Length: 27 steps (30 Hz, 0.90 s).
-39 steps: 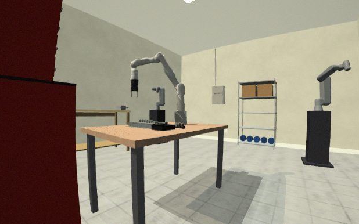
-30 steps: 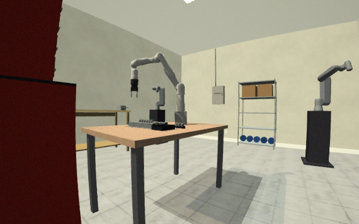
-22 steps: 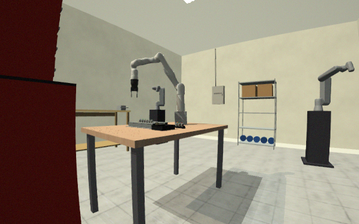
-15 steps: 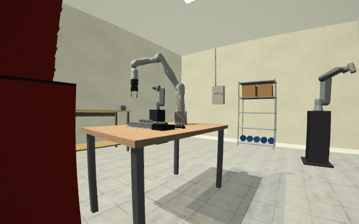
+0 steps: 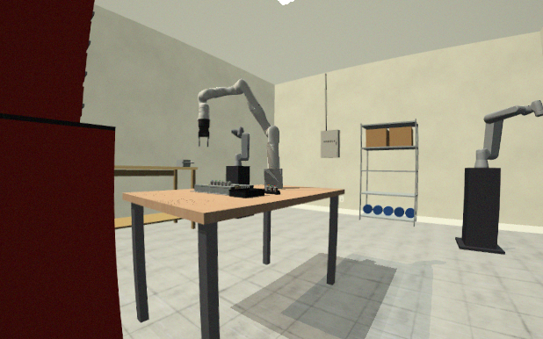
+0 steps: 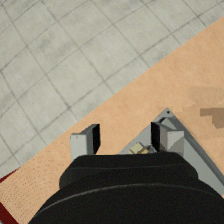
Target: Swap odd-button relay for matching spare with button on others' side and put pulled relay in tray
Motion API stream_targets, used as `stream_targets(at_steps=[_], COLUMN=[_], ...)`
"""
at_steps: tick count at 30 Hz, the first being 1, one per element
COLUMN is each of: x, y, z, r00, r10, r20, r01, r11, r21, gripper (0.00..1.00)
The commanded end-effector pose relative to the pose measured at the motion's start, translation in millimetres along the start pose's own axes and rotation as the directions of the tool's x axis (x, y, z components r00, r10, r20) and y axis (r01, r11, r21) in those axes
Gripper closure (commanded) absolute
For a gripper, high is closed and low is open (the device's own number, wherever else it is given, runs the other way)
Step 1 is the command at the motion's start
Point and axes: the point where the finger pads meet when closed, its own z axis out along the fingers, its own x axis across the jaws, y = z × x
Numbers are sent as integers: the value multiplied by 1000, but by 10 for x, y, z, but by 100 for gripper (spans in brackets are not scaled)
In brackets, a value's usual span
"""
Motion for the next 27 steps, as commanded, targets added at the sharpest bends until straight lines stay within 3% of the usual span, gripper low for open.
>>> stream_targets(at_steps=[1, 10, 13, 27], x=[52, 191, 189, 399], y=[104, 285, 237, 517], z=[-138, -417, -371, -798], r00=[1000, 1000, 1000, 1000], r10=[3, 3, 0, 3], r20=[5, 5, -1, 4], r01=[-3, -3, 0, -3], r11=[1000, 1000, 1000, 1000], r21=[-5, -5, 0, -5], gripper=[0, 0, 0, 0])
